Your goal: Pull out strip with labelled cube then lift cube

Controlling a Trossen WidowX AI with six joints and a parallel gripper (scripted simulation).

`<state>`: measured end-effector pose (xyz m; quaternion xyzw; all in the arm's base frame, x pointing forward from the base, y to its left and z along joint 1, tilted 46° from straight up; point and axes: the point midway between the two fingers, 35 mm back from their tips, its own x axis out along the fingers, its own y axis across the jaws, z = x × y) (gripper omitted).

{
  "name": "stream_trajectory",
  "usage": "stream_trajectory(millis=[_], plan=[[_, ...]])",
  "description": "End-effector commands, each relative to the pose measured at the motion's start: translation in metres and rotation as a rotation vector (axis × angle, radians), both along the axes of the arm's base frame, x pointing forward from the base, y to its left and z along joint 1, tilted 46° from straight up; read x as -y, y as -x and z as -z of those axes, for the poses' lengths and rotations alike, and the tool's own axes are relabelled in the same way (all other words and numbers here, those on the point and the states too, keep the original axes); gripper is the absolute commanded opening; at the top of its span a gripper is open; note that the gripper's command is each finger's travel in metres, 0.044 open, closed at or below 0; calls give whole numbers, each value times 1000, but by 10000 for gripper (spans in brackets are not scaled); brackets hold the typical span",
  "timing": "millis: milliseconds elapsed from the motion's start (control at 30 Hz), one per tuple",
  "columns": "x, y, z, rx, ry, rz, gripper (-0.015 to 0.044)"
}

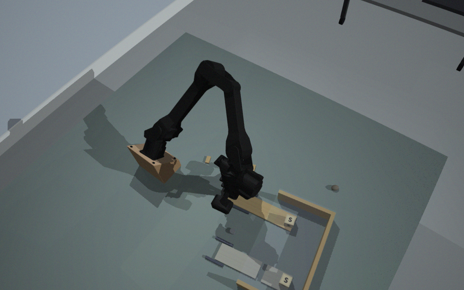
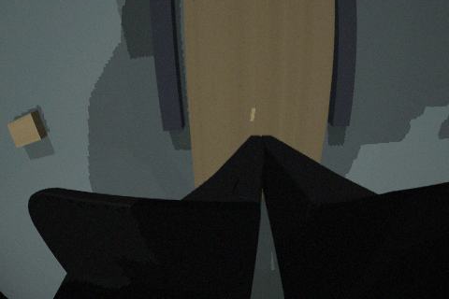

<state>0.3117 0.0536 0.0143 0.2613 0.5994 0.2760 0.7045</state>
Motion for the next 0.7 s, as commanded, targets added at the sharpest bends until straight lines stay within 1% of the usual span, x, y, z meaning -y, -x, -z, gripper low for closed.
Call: stream_trajectory(millis=[0, 667], plan=[[-3, 13, 5, -19, -5, -9, 0], [-3, 43, 10, -21, -5, -9, 0]])
